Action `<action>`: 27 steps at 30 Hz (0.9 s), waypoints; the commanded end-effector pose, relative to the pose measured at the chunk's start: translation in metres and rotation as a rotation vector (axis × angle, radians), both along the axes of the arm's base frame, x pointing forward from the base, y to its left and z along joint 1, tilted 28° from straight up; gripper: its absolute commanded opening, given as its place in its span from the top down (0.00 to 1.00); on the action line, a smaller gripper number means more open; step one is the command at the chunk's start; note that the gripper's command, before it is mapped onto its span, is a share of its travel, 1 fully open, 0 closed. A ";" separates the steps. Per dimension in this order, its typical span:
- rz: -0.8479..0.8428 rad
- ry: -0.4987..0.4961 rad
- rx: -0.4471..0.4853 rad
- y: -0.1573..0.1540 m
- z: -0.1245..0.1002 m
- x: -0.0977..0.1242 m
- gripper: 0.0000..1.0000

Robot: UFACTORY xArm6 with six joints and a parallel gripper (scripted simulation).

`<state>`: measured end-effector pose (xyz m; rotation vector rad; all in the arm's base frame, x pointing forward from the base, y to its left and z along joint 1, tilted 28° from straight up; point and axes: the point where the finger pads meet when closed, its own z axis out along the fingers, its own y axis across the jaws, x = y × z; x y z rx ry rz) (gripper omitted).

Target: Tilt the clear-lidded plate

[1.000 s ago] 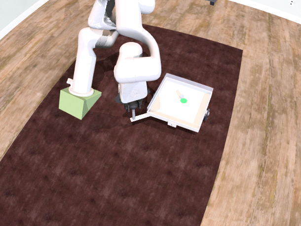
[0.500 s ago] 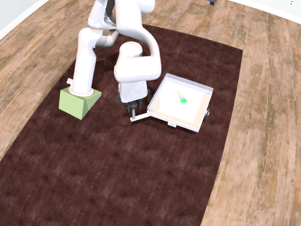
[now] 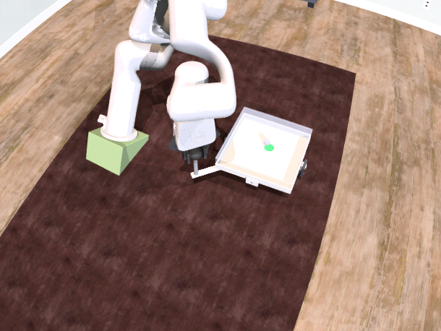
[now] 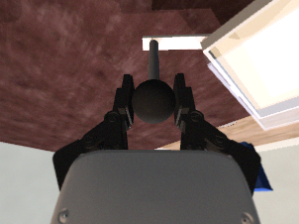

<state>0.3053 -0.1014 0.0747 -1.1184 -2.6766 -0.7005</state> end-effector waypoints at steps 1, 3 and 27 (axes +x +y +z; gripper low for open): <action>-0.001 -0.003 -0.002 -0.001 0.000 0.001 1.00; -0.001 -0.003 -0.002 -0.001 0.000 0.001 1.00; -0.001 -0.003 -0.002 -0.001 0.001 0.001 1.00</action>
